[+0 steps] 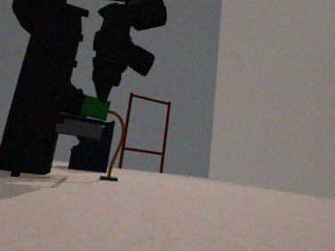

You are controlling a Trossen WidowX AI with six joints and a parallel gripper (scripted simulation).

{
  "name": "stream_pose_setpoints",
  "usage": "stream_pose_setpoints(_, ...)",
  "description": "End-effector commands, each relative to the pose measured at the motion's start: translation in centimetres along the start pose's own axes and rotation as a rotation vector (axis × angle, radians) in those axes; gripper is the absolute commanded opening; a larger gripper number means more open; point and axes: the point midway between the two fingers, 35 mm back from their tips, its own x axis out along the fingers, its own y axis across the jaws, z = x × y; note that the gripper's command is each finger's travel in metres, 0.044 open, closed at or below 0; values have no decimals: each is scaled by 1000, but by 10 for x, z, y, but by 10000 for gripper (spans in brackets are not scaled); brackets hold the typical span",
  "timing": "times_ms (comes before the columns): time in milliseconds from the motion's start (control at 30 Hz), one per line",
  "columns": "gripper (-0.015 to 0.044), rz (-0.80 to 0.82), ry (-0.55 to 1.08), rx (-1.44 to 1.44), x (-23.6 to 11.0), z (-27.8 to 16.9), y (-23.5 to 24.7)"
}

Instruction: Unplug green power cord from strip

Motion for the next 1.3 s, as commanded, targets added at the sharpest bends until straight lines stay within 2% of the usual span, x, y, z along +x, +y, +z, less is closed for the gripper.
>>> stream_pose_setpoints(0, 2, 0, 0, 0, 0, 0, 0)
stream_pose_setpoints(1267, 0, -2, -3, -4, -6, 57, 0)
